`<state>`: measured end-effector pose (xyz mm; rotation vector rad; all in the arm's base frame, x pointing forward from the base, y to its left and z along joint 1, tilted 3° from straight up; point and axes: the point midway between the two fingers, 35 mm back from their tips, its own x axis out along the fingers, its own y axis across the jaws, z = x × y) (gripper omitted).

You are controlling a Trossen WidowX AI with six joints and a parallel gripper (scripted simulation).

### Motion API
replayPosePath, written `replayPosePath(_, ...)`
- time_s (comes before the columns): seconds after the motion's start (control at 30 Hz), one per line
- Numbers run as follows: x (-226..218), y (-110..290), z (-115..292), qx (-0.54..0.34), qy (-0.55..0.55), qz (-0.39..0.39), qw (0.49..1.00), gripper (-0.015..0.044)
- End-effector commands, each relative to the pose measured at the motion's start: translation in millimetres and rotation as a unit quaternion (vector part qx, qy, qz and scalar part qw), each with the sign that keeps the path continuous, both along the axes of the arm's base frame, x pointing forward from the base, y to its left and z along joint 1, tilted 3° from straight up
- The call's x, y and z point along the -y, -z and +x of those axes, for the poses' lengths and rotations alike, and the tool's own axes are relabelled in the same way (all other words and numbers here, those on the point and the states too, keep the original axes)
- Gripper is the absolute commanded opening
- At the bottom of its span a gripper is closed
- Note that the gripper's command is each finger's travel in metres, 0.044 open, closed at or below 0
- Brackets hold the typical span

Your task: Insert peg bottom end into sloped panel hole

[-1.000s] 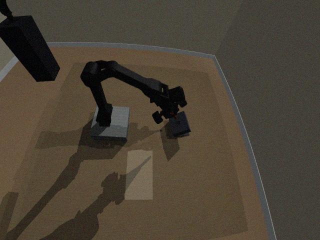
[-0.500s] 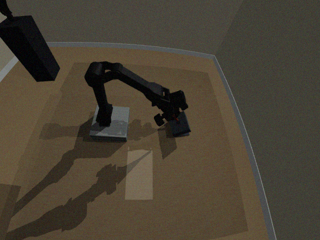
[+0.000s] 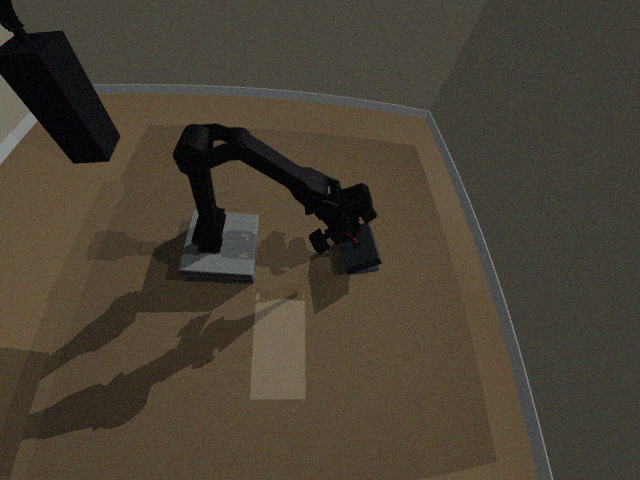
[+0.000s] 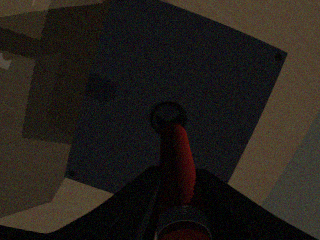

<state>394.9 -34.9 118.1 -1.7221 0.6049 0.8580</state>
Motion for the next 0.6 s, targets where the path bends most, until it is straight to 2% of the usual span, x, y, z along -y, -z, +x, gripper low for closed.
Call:
replayPosePath(0.0,-0.6,6.0,2.9,-0.002,-0.001,0.001,1.0,0.0)
replayPosePath(0.57,-0.9,10.5,8.3,0.001,-0.002,0.0,1.0,0.0)
